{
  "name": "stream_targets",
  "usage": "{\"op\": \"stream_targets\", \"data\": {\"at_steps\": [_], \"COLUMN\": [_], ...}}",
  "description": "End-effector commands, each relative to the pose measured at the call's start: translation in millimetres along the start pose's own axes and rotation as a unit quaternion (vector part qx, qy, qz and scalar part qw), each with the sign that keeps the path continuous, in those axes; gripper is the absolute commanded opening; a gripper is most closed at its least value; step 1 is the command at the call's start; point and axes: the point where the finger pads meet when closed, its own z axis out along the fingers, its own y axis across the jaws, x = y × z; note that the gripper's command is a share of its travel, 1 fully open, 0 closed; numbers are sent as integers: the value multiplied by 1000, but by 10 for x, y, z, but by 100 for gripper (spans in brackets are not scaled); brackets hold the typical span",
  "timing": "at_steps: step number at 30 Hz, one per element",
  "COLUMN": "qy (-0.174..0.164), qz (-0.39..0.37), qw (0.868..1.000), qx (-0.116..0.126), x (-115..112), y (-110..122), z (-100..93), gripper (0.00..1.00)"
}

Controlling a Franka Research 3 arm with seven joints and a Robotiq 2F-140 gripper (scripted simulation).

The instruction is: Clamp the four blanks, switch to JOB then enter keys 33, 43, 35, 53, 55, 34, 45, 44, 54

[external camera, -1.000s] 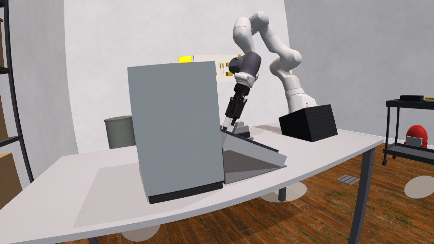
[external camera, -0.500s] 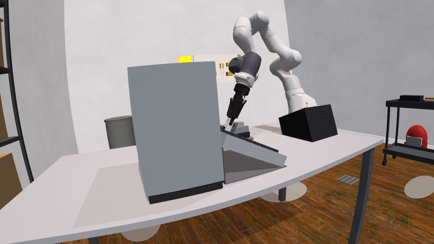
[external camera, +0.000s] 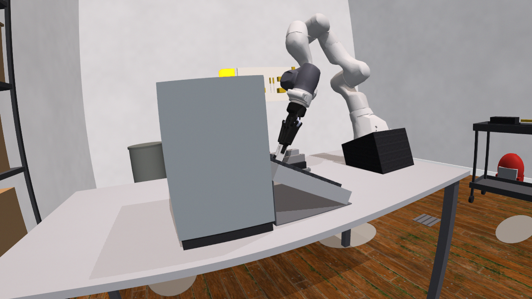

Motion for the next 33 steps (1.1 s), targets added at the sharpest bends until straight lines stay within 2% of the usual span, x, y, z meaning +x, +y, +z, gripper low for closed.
{"op": "stream_targets", "data": {"at_steps": [1,22,33], "qy": [0,0,0], "qz": [1,30,122], "qw": [1000,1000,993], "qx": [1,1,1], "x": [-2,-2,-2], "y": [0,0,0], "z": [7,7,7], "gripper": [0,0,0]}}
